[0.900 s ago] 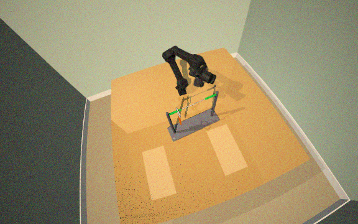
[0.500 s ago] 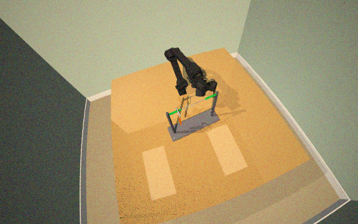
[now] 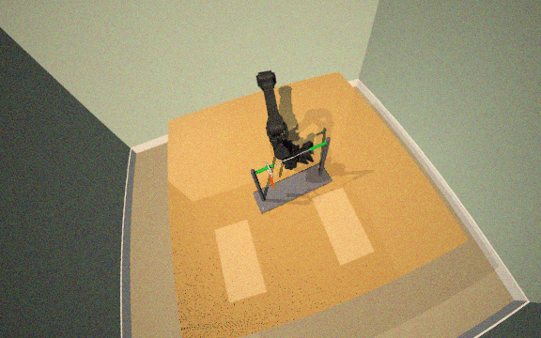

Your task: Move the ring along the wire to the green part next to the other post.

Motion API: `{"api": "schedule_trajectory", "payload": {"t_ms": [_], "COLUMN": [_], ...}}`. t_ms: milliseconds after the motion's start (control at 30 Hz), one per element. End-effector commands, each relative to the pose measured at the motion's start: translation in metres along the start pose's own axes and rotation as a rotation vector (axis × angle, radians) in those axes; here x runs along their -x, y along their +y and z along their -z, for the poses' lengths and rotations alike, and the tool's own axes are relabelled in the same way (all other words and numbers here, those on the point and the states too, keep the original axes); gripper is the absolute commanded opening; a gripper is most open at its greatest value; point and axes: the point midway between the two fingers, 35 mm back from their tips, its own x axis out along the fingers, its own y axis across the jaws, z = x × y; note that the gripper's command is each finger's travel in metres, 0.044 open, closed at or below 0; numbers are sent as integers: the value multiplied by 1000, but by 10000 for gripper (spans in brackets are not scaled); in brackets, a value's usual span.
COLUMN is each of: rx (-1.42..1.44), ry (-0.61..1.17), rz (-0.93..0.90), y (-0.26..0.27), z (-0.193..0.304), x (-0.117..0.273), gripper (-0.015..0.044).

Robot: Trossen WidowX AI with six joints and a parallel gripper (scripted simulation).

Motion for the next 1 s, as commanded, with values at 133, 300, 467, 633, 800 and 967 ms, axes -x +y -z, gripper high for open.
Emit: {"api": "schedule_trajectory", "payload": {"t_ms": [133,300,467,633,800,967], "rx": [264,435,609,783,933,1001], "ry": [-273,-451,-626,-789,-921,-975], "rz": [-75,-60,1,110,245,321], "y": [-44,-70,-95,-118,-137,-144], "z": [-50,-70,-81,-82,-76,-71], "x": [18,38,61,84,106,115], "gripper": [160,160,160,160,160,160]}}
